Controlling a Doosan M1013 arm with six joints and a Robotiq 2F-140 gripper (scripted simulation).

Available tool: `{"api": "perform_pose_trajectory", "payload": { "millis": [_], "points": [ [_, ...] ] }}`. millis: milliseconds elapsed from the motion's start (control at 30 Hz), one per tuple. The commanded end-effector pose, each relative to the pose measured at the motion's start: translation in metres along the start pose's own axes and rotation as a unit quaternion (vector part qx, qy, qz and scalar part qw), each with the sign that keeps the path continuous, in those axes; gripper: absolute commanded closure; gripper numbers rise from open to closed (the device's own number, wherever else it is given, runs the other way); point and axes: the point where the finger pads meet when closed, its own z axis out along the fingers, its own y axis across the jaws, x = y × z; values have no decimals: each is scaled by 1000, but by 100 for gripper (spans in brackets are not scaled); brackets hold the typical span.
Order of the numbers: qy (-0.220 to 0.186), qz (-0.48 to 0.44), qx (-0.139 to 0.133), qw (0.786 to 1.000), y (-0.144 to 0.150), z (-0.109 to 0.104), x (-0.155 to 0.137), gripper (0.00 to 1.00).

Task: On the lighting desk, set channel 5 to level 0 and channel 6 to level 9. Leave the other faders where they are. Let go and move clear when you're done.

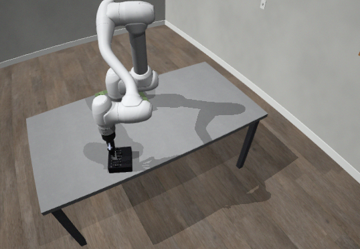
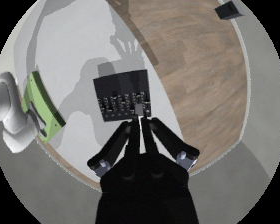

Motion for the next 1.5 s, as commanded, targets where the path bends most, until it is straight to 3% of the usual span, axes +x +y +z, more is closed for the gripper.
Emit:
{"api": "perform_pose_trajectory", "payload": {
  "millis": [0, 367, 400, 667, 1233, 1467],
  "points": [
    [0, 0, 0, 1000, 0, -2, 0, 90],
    [0, 0, 0, 1000, 0, -2, 0, 90],
    [0, 0, 0, 1000, 0, -2, 0, 0],
    [0, 0, 0, 1000, 0, -7, 0, 0],
    [0, 0, 0, 1000, 0, -59, 0, 0],
    [0, 0, 0, 1000, 0, -67, 0, 0]
  ]
}}
